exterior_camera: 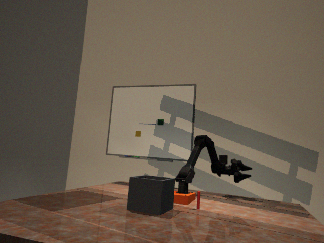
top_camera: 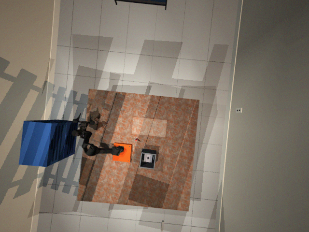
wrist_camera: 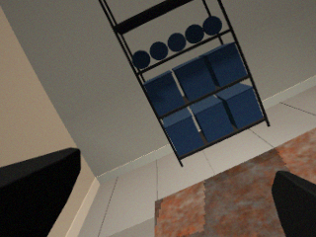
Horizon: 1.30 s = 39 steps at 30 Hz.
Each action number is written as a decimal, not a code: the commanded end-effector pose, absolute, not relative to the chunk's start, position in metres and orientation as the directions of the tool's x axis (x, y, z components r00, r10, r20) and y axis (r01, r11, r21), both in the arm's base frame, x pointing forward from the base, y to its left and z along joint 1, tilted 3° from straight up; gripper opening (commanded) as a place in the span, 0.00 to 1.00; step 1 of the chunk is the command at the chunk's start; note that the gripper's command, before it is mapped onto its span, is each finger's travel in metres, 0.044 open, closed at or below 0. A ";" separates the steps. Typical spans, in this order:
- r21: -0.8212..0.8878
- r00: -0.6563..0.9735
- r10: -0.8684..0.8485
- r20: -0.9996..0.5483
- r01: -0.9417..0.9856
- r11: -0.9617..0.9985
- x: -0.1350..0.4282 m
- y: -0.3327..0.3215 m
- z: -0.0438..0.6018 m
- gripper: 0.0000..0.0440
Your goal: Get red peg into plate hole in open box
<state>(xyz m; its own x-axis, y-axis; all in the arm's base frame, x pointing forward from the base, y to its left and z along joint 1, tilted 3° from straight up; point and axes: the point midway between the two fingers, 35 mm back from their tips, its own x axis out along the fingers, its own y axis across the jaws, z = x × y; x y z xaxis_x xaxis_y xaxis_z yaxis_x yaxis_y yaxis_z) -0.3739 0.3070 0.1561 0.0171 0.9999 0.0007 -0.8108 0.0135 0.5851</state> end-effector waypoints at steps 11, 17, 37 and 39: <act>0.588 0.225 0.969 -0.100 -0.773 0.240 -0.264 0.401 0.161 1.00; 0.597 0.344 0.920 -0.186 -0.704 0.384 -0.178 0.444 0.170 1.00; 0.618 0.570 0.592 -0.570 -0.178 0.766 0.099 0.432 0.178 1.00; 0.611 0.574 0.551 -0.605 -0.109 0.784 0.120 0.420 0.177 1.00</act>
<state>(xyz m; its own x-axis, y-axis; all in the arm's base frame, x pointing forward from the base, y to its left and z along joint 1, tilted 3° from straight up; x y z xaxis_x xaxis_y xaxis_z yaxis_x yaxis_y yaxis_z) 0.1071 0.4286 0.1750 0.5758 0.5733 -0.5829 -0.1575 0.7774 0.6090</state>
